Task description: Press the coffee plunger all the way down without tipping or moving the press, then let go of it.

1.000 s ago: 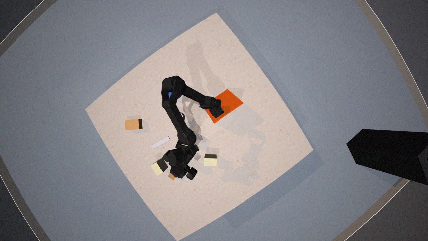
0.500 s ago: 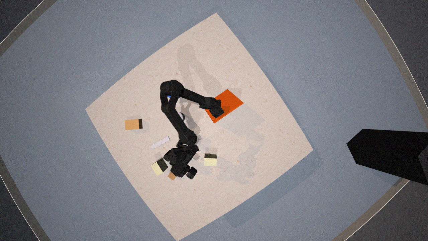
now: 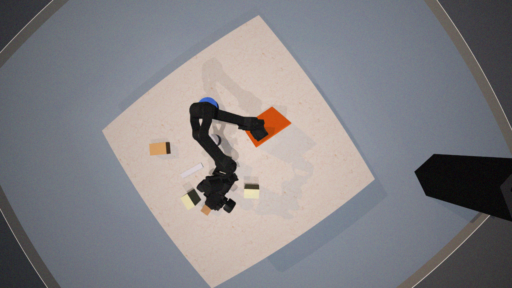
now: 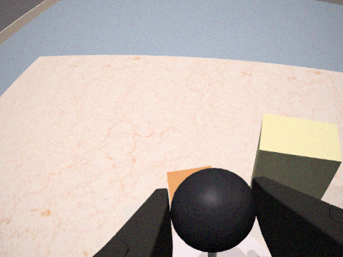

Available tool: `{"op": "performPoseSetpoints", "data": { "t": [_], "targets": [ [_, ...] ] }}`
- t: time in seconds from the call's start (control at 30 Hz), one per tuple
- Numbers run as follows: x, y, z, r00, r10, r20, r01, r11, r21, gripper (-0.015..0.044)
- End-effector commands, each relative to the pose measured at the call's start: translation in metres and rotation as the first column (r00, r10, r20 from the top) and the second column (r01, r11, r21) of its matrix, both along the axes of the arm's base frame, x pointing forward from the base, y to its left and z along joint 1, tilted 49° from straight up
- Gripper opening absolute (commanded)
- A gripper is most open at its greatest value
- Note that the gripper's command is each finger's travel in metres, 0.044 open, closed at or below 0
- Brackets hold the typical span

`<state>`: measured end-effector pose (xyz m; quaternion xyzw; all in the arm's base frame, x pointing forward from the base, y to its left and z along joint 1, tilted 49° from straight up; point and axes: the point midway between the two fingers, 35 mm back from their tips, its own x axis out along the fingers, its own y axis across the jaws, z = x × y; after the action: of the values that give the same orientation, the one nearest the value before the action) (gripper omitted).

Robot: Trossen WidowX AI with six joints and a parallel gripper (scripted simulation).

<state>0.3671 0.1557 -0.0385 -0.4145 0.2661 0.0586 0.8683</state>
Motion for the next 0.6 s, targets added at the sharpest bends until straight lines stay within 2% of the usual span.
{"op": "performPoseSetpoints", "data": {
  "t": [0.0,0.57],
  "targets": [
    [-0.0053,-0.0248,-0.0205,0.998,-0.034,-0.048,0.031,0.998,-0.049,0.0125],
    [0.0038,-0.0262,-0.0267,0.998,-0.034,-0.045,0.031,0.998,-0.05,0.0125]
  ]
}}
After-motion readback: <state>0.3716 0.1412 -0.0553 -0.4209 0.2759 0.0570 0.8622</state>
